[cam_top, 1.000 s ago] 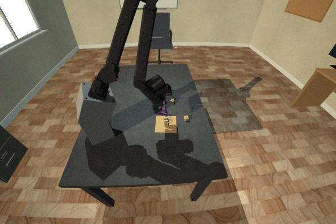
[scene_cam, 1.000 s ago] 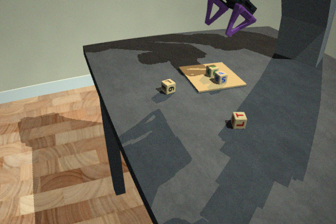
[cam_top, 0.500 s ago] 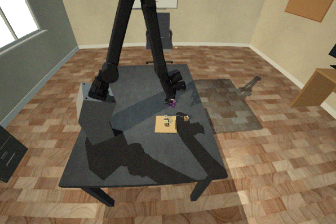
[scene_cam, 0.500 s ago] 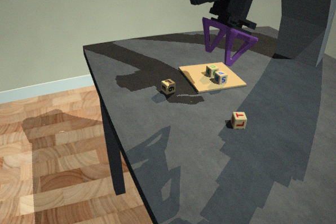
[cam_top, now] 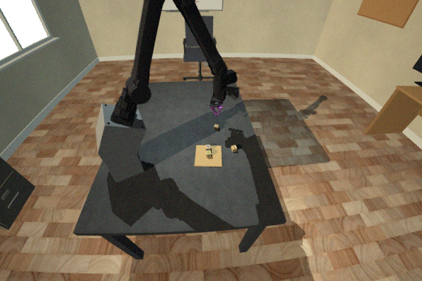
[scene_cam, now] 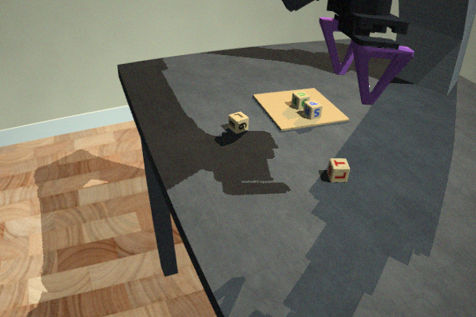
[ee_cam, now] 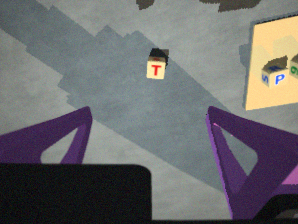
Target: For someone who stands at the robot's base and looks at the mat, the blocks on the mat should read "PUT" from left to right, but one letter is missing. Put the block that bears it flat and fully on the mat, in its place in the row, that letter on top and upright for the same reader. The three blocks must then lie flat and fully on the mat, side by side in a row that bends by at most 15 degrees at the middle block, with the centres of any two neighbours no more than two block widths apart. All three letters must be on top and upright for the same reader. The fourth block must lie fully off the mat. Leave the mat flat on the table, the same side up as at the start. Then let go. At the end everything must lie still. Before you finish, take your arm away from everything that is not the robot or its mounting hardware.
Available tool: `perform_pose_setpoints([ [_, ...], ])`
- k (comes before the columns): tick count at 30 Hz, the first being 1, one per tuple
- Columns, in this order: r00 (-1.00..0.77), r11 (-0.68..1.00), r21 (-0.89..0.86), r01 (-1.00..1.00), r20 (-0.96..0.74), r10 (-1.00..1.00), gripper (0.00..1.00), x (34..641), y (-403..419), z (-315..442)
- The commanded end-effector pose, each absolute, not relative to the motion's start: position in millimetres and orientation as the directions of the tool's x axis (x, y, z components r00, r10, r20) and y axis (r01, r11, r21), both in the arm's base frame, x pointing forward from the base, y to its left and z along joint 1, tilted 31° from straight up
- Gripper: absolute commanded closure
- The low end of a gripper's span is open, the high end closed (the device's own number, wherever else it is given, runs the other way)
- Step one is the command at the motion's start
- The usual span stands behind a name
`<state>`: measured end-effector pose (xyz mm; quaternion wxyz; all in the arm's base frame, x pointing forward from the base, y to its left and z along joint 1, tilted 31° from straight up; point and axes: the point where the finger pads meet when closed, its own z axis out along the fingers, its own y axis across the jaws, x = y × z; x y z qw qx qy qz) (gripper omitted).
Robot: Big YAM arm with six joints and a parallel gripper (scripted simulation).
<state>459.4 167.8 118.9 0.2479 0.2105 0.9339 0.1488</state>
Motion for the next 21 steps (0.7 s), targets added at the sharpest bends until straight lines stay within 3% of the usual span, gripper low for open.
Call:
perform_pose_setpoints([
  [1,-0.77,0.832,0.391,0.393,-0.354,0.531,0.0,464,173,128],
  [21,-0.783,0.852,0.384,0.357,-0.375,0.497,0.0,465,172,124],
])
